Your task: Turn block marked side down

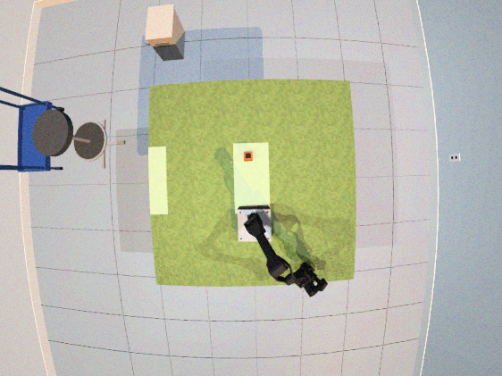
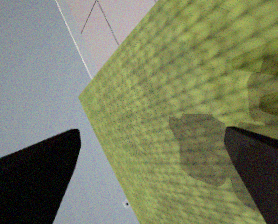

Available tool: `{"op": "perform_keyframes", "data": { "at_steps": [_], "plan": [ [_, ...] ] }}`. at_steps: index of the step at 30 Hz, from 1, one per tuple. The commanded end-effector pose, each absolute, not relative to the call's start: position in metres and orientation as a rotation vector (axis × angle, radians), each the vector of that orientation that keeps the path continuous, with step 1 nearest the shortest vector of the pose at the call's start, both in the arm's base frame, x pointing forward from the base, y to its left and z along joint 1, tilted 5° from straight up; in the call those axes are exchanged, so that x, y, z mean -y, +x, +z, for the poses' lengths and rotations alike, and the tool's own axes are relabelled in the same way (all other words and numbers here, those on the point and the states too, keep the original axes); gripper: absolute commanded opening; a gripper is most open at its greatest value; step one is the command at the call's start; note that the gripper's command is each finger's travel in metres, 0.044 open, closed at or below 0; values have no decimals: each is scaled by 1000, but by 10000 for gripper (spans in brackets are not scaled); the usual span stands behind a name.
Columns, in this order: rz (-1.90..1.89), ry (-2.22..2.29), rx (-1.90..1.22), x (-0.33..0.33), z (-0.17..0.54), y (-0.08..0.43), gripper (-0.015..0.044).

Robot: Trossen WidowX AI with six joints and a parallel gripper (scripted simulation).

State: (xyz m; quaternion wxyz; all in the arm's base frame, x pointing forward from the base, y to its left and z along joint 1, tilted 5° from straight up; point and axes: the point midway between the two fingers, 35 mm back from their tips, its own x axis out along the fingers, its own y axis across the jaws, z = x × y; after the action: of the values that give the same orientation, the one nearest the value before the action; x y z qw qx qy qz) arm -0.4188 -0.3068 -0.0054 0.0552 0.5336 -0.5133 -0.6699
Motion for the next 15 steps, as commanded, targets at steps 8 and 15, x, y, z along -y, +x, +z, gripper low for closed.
{"op": "perform_keyframes", "data": {
  "at_steps": [8, 15],
  "plan": [
    [-1971, 1768, 1220, 376, -5, -333, 440],
    [-1872, 1807, 756, 439, 4, -223, 440]
  ]
}}
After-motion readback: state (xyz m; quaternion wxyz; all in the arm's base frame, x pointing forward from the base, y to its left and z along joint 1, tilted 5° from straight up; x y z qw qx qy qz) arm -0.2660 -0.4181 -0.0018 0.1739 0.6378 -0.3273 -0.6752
